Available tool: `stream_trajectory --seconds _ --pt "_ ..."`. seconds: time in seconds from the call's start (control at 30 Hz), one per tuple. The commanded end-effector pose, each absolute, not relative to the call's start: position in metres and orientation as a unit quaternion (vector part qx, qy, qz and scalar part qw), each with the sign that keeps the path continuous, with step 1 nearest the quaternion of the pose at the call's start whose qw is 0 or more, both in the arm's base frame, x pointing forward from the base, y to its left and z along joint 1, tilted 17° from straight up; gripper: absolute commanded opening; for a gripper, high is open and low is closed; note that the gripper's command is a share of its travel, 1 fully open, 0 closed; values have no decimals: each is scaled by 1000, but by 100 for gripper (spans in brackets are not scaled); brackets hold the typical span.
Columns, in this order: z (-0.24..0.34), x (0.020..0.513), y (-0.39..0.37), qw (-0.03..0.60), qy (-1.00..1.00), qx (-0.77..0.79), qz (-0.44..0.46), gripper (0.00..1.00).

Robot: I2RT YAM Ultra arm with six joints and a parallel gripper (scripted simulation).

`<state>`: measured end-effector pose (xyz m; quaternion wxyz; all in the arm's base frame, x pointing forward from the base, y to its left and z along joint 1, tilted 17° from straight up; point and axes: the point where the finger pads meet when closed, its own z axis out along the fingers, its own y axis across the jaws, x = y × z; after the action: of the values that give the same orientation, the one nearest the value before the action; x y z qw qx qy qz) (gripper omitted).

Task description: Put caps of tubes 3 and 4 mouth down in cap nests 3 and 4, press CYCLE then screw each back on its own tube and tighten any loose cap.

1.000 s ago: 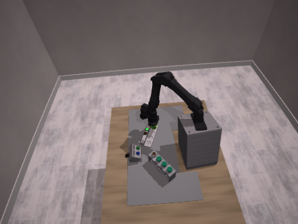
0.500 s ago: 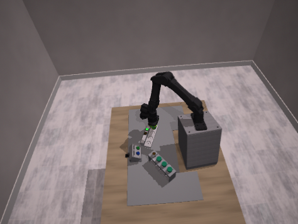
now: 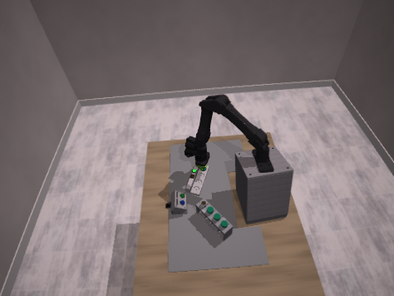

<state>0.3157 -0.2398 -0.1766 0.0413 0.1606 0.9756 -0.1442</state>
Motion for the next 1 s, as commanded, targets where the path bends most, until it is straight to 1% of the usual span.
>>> stream_trajectory --seconds 0.0,0.97 --pt "-173 321 -242 49 975 160 -147 47" --pt "-181 321 -244 49 975 160 -147 47"
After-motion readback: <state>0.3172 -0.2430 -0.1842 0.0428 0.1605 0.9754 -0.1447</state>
